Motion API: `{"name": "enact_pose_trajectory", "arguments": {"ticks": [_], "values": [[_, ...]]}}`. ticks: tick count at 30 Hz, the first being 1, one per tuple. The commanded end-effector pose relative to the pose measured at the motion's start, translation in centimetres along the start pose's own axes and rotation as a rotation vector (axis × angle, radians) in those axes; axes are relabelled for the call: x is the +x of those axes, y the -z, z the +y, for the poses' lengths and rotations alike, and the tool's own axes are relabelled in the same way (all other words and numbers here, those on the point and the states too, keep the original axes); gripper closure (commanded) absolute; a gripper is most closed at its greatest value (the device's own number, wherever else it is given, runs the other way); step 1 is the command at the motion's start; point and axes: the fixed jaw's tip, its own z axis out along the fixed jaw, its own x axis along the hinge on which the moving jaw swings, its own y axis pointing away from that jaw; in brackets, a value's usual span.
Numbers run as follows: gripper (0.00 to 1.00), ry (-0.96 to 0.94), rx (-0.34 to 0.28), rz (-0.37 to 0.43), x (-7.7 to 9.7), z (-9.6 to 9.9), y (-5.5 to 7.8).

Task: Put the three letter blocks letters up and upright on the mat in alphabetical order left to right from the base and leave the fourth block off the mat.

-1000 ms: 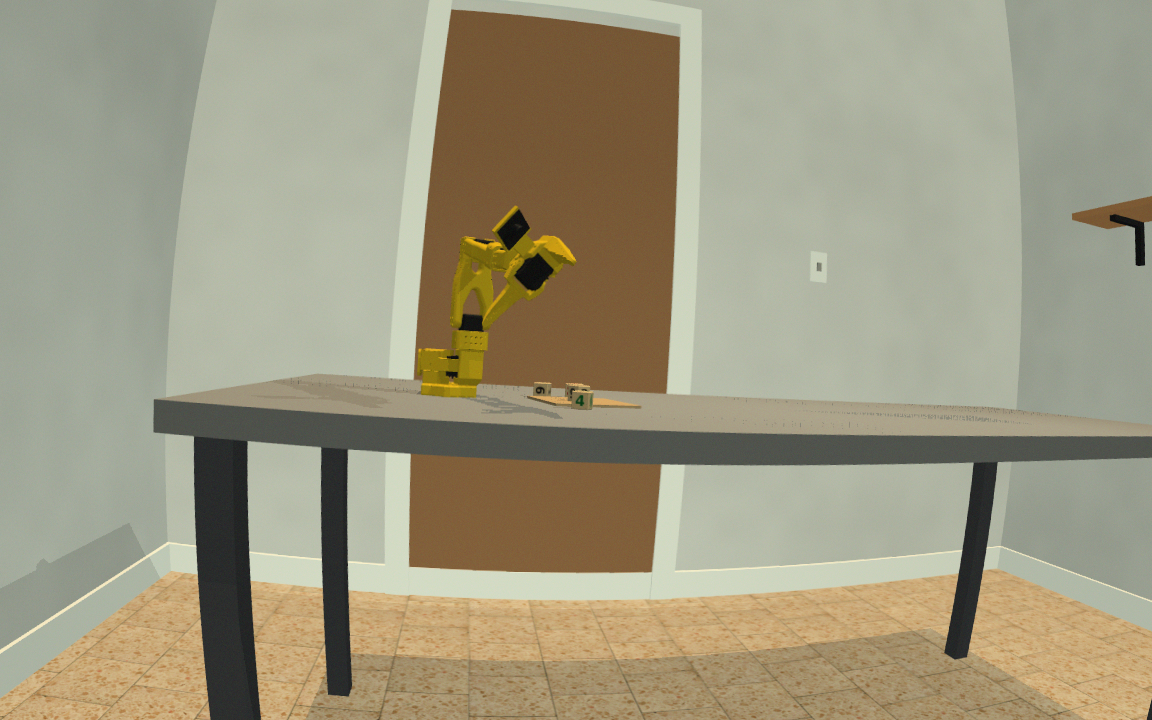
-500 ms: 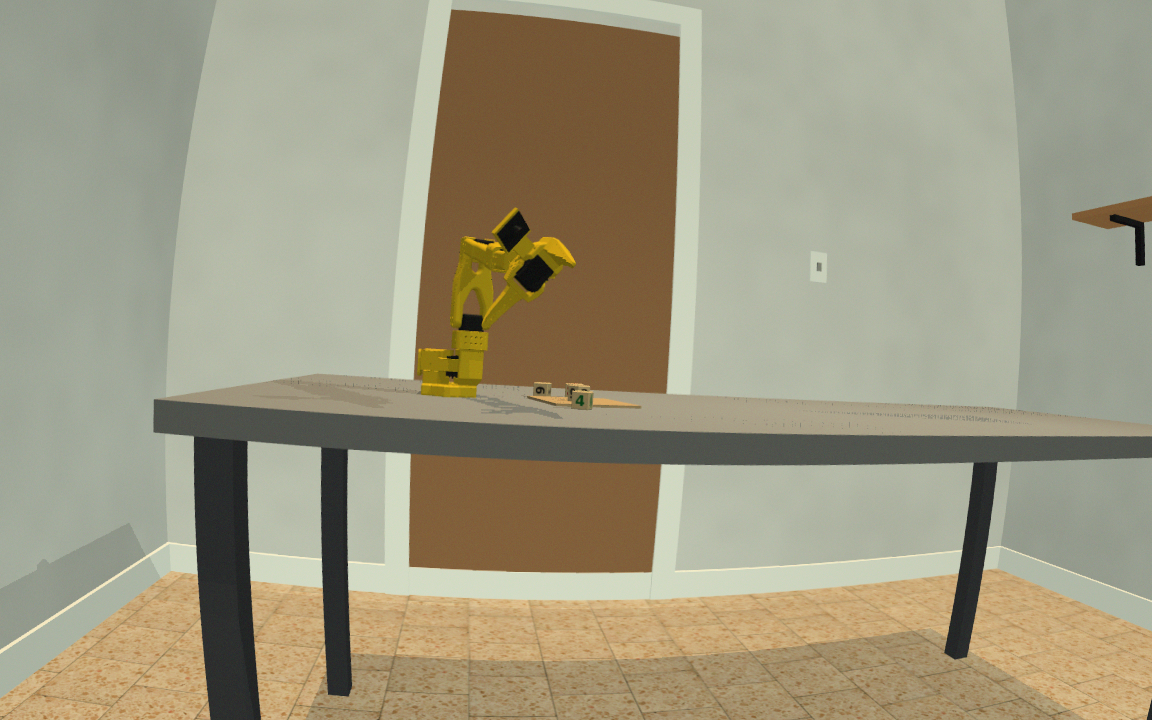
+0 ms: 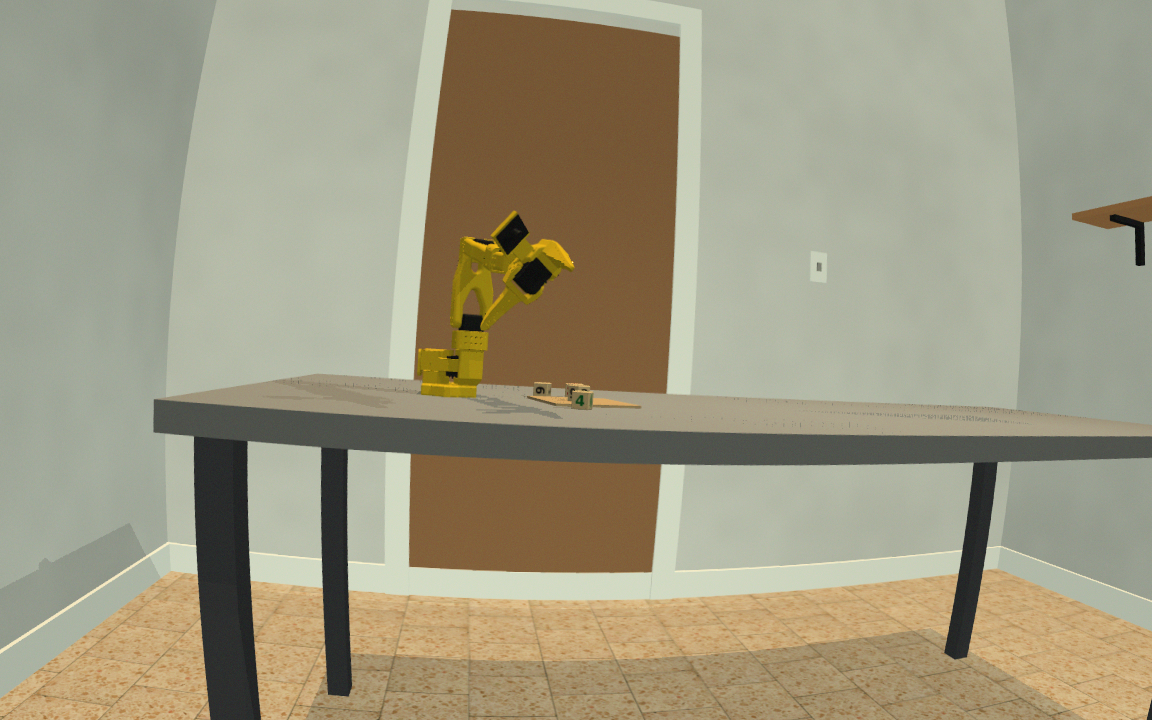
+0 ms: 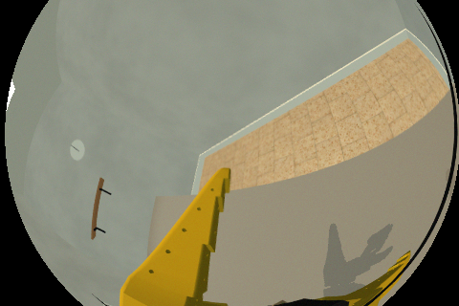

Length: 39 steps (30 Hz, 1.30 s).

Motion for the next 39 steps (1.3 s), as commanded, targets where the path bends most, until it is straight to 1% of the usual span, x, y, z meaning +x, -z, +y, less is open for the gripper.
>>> {"name": "enact_pose_trajectory", "arguments": {"ticks": [1,9,17,26,34,39], "values": [[0.00,-0.001,-0.094,-0.069,-2.0,2.8,1.1],[0.00,-0.001,-0.103,-0.076,-2.2,3.0,1.2],[0.00,-0.001,-0.169,-0.125,-3.6,4.9,2.5],[0.00,-0.001,-0.184,-0.135,-3.9,5.3,2.9],[0.00,-0.001,-0.250,-0.184,-5.2,7.0,4.4],[0.00,-0.001,-0.259,-0.191,-5.4,7.3,4.6]]}}
